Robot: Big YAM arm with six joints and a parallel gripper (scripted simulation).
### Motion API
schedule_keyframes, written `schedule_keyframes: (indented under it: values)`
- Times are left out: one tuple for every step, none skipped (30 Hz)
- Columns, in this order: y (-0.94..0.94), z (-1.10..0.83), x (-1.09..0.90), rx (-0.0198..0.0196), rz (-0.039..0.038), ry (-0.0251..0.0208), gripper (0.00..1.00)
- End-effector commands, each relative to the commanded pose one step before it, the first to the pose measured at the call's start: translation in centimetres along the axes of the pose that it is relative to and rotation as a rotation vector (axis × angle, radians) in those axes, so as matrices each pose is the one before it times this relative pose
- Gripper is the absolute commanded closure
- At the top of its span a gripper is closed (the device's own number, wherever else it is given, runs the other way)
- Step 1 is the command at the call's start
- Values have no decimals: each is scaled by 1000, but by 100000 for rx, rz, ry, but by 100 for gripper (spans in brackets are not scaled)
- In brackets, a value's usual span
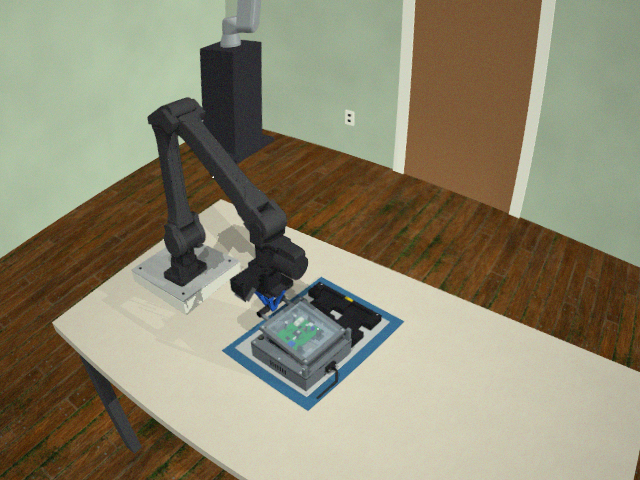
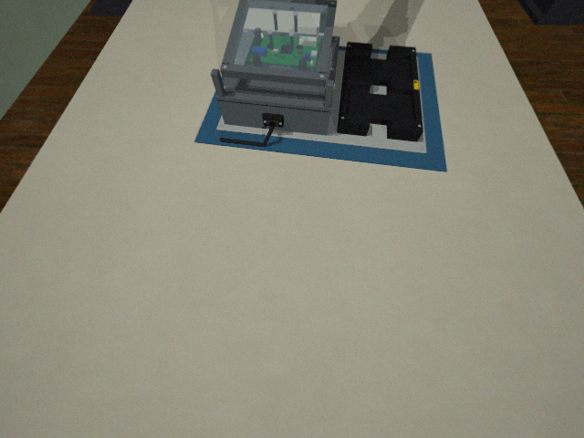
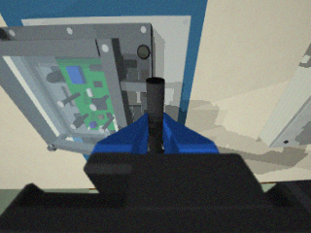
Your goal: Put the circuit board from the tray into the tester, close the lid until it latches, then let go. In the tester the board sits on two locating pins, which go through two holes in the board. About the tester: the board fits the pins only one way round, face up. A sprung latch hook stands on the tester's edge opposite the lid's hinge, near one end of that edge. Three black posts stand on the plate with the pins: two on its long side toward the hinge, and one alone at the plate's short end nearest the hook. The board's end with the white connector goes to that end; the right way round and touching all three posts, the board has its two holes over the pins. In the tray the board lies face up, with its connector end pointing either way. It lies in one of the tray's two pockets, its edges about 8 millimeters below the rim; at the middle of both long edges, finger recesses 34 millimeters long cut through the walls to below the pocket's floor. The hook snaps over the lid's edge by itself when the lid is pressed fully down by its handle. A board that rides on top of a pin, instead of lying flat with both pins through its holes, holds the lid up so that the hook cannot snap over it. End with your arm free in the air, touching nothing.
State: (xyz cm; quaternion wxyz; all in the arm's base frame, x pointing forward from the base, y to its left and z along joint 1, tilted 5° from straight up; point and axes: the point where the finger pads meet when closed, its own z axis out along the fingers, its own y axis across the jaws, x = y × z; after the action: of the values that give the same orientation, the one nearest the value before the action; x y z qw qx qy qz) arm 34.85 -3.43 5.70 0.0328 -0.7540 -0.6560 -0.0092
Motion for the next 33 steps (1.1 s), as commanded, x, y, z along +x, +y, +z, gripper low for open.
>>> schedule_keyframes:
  values:
    - [233,925,517,588,-600,205,100]
    - [-17,114,0,3,-21,1,100]
    - [-17,110,0,3,-15,1,100]
    - [-17,107,0,3,-7,1,100]
    - [-17,103,0,3,0,1,100]
    - [-16,100,0,3,3,1,100]
    - [-16,96,0,3,3,1,100]
    - [-14,93,0,3,2,1,100]
    - [-4,90,0,3,0,1,100]
    - [-4,87,0,3,-1,1,100]
    - [-4,84,0,2,-2,1,100]
    - [-4,80,0,2,-3,1,100]
    - [-4,77,0,2,-3,1,100]
    - [-4,74,0,2,-3,1,100]
    - [-4,71,0,2,-3,1,100]
    - [-4,68,0,2,-4,1,100]
    - [0,0,0,0,0,0,100]
    - [0,0,0,0,0,0,100]
    - [-4,65,0,2,-10,1,100]
    - [-4,62,0,2,-5,1,100]
    - [-4,59,0,2,0,1,100]
    - [-4,56,0,2,2,1,100]
    - [-4,53,0,2,3,1,100]
    - [-4,50,0,2,2,1,100]
    - [-4,48,0,2,2,1,100]
    - [-3,45,0,2,1,1,100]
    - [-3,42,0,1,0,1,100]
    - [-3,40,0,1,0,1,100]
    - [-3,37,0,1,-1,0,100]
    - [-3,35,0,1,-1,0,100]
    - [-3,33,0,1,-2,0,100]
    - [-3,30,0,1,-2,0,100]
    - [-2,28,0,1,-2,0,100]
